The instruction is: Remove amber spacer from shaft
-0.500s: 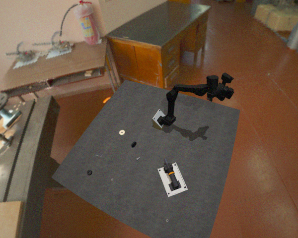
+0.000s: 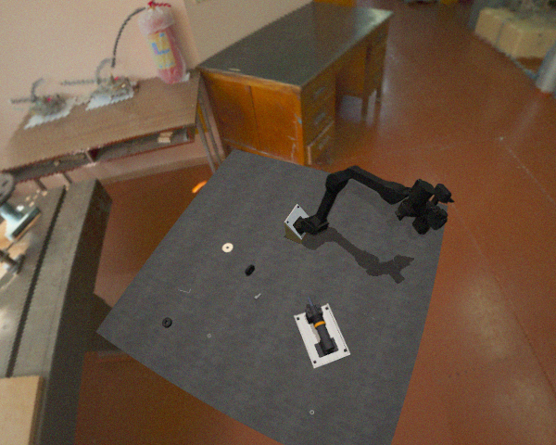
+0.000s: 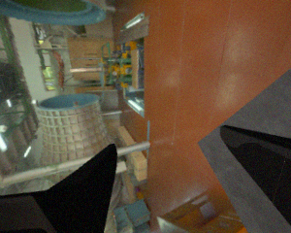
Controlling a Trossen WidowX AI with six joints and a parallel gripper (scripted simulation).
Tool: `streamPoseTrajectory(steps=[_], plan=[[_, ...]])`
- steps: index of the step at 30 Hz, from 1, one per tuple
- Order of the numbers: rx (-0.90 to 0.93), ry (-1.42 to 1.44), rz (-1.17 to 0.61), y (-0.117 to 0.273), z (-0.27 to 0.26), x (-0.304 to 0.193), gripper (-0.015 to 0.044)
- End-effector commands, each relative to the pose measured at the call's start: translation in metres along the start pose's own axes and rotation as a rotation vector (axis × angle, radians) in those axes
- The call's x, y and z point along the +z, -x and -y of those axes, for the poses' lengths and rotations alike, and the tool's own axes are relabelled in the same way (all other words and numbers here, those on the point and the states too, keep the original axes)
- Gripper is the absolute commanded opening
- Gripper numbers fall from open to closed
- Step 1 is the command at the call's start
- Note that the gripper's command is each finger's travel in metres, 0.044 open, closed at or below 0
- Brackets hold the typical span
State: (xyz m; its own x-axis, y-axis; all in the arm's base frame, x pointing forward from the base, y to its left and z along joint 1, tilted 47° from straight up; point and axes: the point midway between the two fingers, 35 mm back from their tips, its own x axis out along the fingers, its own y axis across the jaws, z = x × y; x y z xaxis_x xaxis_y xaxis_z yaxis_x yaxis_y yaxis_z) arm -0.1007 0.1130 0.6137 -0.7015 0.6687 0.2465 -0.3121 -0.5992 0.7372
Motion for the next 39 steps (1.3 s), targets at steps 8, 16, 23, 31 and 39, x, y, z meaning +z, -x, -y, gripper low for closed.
streamPoseTrajectory(steps=[8,16,23,31,39], plan=[[-0.334,0.104,0.152,0.005,0.123,0.068,0.0440],[-0.684,0.173,0.200,0.067,0.242,0.114,0.0440],[-0.965,0.176,0.180,0.155,0.328,0.128,0.0440],[-1.182,0.089,0.058,0.264,0.396,0.098,0.0440],[-1.220,-0.019,-0.118,0.354,0.431,0.028,0.0440]])
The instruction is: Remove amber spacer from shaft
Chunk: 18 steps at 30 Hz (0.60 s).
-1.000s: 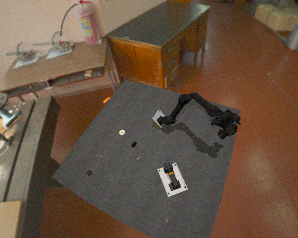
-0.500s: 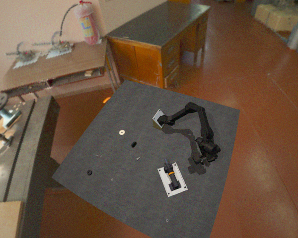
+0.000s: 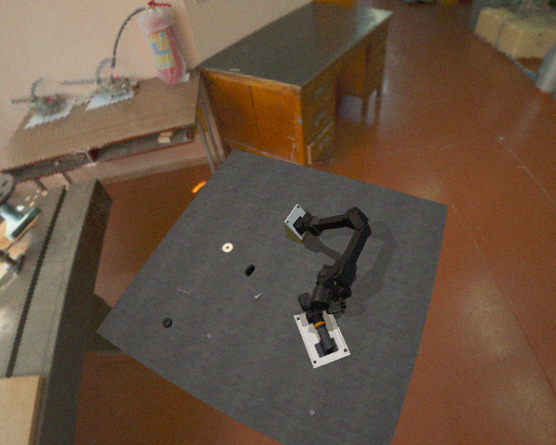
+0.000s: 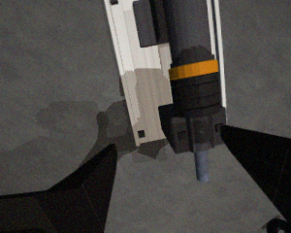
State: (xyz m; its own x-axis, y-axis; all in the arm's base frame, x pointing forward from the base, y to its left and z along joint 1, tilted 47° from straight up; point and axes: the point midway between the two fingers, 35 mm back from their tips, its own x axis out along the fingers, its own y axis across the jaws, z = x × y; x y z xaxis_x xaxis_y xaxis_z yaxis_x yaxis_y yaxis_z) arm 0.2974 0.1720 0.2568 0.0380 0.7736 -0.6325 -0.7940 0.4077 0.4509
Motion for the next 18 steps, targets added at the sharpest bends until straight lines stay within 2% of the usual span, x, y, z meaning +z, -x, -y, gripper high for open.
streamPoseTrajectory(steps=[1,4,18], plan=[[0.020,0.011,-0.090,0.000,0.034,-0.040,0.0440],[0.040,0.021,-0.118,0.001,0.043,-0.055,0.0440],[0.040,0.021,-0.118,0.001,0.042,-0.055,0.0440]])
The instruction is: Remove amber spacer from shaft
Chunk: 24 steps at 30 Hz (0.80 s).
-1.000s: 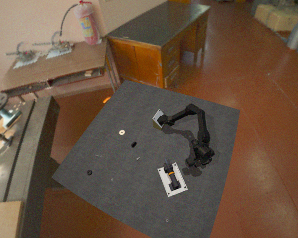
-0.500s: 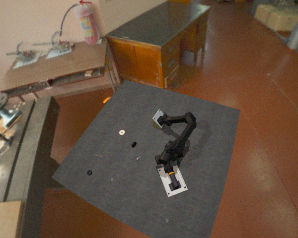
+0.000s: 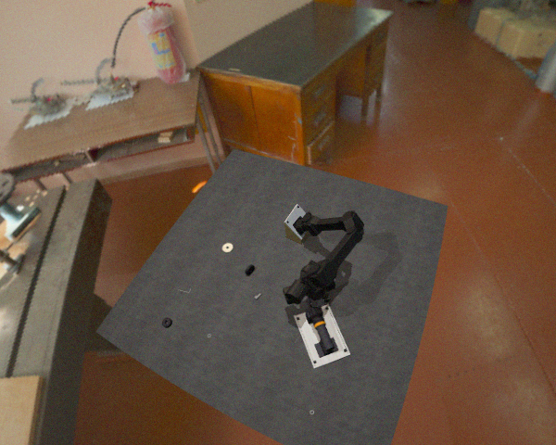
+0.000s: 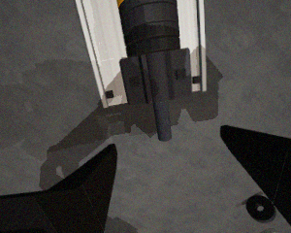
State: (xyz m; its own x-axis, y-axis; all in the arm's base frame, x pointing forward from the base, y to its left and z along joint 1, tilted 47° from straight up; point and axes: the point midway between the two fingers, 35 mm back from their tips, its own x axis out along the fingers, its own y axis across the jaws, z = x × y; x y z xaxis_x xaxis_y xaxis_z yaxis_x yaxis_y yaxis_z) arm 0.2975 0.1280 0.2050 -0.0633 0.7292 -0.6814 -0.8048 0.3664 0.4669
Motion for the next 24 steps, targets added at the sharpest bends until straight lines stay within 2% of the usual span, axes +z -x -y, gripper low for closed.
streamPoseTrajectory(steps=[1,24], plan=[[-0.001,0.002,-0.004,-0.0001,0.0003,-0.0010,0.0440],[-0.027,-0.047,0.008,-0.0007,0.0094,-0.0038,0.0440]])
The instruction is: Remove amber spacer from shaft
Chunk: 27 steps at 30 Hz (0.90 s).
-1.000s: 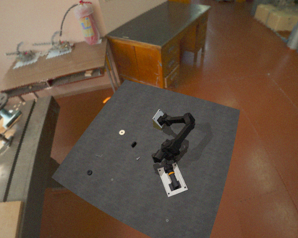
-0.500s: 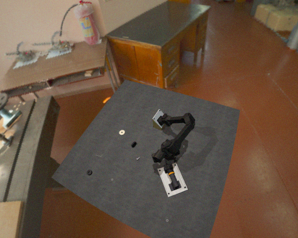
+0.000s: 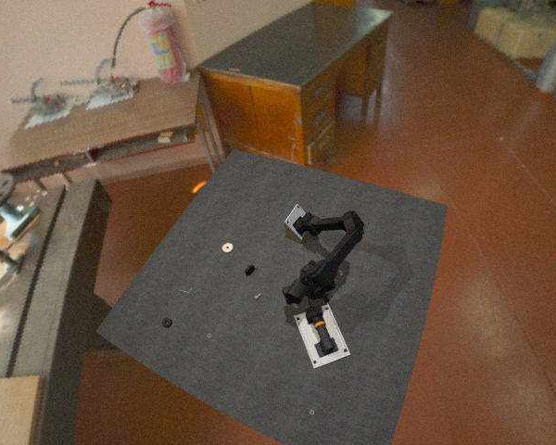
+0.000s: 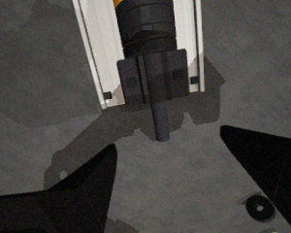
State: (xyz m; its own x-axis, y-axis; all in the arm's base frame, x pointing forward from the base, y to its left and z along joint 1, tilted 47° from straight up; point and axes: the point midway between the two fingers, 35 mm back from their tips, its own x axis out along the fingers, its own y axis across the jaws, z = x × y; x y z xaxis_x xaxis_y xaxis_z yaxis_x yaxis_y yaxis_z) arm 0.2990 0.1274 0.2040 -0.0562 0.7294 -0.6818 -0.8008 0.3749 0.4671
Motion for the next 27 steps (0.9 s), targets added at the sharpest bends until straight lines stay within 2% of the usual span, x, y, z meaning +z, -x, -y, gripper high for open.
streamPoseTrajectory(steps=[1,7,13,21,27], plan=[[-0.041,-0.078,0.014,-0.001,0.015,-0.006,0.0440],[-0.172,-0.144,0.236,0.000,0.054,-0.008,0.0440],[-0.187,-0.140,0.471,-0.002,0.063,-0.006,0.0440],[-0.082,-0.065,0.704,-0.009,0.033,-0.025,0.0440],[0.007,0.000,0.771,-0.018,0.000,-0.047,0.0440]])
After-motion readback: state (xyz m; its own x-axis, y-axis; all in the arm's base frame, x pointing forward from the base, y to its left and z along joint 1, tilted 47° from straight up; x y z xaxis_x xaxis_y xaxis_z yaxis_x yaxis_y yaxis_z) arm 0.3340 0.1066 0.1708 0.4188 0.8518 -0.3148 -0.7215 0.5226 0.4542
